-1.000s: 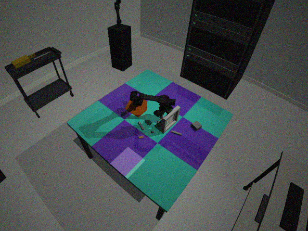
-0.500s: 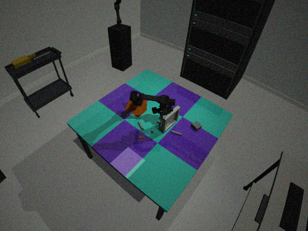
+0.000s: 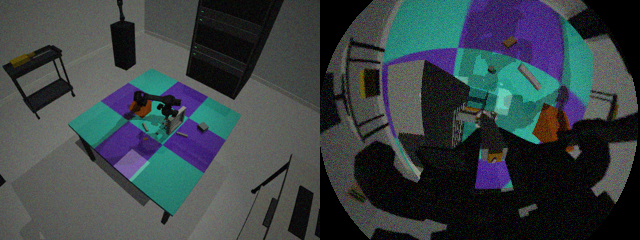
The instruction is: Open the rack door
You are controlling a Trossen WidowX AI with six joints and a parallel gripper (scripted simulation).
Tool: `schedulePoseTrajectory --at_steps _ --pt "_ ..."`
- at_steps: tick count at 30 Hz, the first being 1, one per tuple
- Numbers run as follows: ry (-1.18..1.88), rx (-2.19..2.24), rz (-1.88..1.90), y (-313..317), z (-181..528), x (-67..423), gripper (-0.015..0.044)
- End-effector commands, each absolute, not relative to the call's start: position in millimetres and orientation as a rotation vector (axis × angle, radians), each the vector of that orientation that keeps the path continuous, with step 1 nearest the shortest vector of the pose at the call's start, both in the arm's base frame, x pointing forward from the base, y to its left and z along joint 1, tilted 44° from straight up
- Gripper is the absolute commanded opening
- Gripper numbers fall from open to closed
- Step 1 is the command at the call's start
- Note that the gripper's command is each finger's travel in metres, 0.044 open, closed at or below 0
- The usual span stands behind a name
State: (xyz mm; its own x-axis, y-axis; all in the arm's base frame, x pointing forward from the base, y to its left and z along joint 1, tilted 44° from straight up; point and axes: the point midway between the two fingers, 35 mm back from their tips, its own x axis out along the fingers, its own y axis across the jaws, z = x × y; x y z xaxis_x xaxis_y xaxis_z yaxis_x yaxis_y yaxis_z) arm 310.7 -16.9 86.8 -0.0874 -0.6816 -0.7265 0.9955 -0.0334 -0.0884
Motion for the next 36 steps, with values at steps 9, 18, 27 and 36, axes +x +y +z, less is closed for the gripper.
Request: schedulePoseTrajectory --at_steps 9,18,27,36 --pt "0.258 1.009 -1.744 -16.7 85.0 310.6 0.0020" --pt "0.251 1.014 -1.746 -16.7 85.0 310.6 0.0020" --pt "0.251 1.014 -1.746 -16.7 85.0 310.6 0.0177" --pt "0.354 0.925 -1.709 -16.7 85.0 310.6 0.0291"
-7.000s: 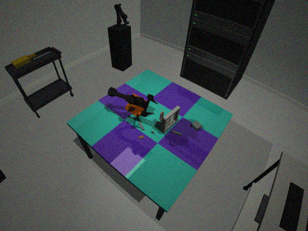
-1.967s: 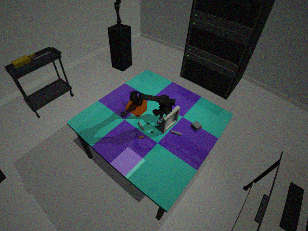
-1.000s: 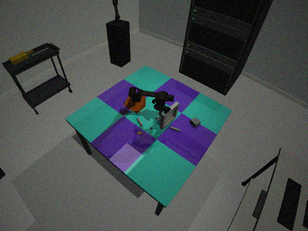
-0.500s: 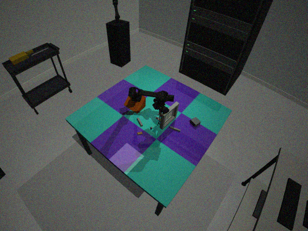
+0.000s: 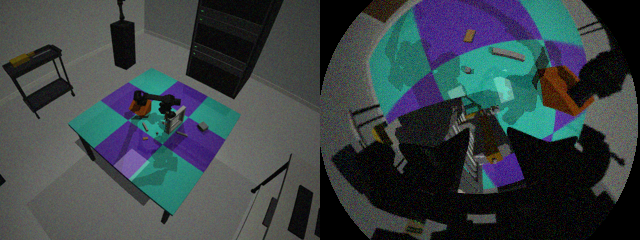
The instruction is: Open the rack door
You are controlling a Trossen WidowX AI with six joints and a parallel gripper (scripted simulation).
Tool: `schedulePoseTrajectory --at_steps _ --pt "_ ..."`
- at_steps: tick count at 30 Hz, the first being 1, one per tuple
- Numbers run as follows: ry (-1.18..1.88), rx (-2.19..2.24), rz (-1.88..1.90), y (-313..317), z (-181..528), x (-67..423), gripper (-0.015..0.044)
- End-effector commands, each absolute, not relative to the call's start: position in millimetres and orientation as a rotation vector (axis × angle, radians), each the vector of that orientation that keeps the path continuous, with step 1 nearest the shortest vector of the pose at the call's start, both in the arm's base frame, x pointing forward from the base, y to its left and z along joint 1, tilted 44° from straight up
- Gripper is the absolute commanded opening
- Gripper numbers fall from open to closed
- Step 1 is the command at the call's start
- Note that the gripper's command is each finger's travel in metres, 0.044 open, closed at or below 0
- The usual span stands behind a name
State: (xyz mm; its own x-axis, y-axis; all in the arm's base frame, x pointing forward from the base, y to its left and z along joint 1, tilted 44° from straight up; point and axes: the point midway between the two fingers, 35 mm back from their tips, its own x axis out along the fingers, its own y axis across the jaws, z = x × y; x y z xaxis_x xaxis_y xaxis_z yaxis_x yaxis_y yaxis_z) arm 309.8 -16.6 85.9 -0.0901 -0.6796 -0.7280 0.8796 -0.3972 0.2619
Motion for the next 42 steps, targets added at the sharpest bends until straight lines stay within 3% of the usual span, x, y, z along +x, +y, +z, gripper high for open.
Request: schedulePoseTrajectory --at_steps 1,22,42 --pt "0.395 0.889 -1.693 -16.7 85.0 310.6 0.0291" --pt "1.131 0.110 -1.215 -16.7 85.1 310.6 0.0291" --pt "1.609 -0.639 -0.544 -16.7 85.1 310.6 0.0291"
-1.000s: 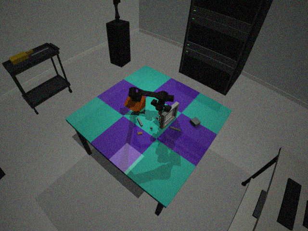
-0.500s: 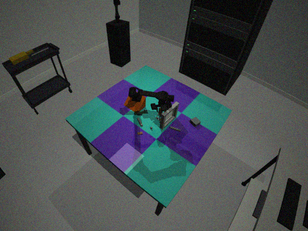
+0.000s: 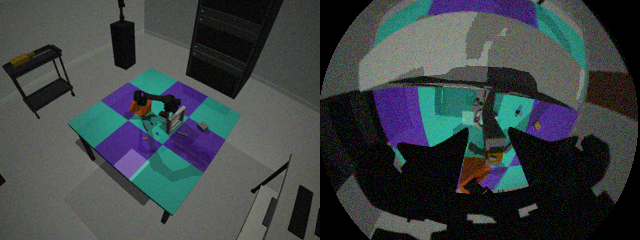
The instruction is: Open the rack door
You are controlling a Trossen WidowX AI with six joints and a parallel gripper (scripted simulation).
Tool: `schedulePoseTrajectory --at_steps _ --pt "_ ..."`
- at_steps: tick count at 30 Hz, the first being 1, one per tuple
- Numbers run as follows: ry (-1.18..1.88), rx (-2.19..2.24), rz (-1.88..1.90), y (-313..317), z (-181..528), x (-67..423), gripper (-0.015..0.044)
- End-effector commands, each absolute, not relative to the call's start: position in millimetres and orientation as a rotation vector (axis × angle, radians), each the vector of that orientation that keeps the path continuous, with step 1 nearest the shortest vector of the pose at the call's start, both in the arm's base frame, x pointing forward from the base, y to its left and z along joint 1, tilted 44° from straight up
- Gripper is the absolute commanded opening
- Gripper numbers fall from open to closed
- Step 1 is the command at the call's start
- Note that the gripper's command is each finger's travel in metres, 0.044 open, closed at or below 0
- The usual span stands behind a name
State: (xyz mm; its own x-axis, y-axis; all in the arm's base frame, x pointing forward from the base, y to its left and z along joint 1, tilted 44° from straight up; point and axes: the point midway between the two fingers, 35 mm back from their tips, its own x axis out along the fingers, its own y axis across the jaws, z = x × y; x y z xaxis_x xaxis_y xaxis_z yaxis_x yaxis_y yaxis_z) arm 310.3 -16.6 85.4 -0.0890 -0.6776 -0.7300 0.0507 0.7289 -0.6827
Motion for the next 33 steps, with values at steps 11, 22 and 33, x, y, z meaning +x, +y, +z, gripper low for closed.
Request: schedulePoseTrajectory --at_steps 11,22,33 --pt "1.767 -1.038 -0.094 -16.7 85.1 310.6 0.0291" --pt "1.836 -1.419 0.409 -16.7 85.1 310.6 0.0291" --pt "1.823 -1.661 0.781 -16.7 85.1 310.6 0.0291"
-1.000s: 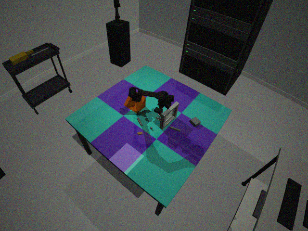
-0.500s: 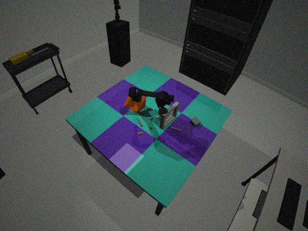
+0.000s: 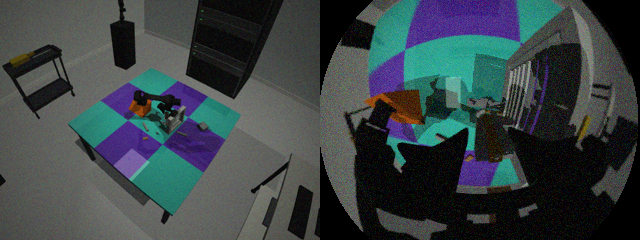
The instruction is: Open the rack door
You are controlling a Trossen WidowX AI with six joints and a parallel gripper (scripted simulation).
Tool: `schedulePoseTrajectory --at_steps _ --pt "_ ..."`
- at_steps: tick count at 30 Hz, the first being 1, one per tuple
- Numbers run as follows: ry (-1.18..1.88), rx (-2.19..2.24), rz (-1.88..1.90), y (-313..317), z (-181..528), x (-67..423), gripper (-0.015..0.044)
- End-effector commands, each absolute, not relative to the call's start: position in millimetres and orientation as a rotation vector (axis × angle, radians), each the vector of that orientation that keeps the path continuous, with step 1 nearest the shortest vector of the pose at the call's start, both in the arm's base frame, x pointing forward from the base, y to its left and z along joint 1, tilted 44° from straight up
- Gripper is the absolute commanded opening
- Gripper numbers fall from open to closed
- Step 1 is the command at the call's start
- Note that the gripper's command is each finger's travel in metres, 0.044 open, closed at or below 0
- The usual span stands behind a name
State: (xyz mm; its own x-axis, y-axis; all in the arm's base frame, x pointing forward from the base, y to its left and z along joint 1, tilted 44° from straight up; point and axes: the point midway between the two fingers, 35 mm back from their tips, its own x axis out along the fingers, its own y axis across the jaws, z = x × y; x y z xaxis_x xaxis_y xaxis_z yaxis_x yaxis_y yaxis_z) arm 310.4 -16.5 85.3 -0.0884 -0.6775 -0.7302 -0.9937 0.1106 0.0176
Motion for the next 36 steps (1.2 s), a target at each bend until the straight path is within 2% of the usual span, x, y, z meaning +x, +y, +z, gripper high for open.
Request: schedulePoseTrajectory --at_steps 1,3,36 --pt "1.823 -1.661 0.781 -16.7 85.1 310.6 0.0291" --pt "1.823 -1.661 0.781 -16.7 85.1 310.6 0.0291" --pt "1.823 -1.661 0.781 -16.7 85.1 310.6 0.0071"
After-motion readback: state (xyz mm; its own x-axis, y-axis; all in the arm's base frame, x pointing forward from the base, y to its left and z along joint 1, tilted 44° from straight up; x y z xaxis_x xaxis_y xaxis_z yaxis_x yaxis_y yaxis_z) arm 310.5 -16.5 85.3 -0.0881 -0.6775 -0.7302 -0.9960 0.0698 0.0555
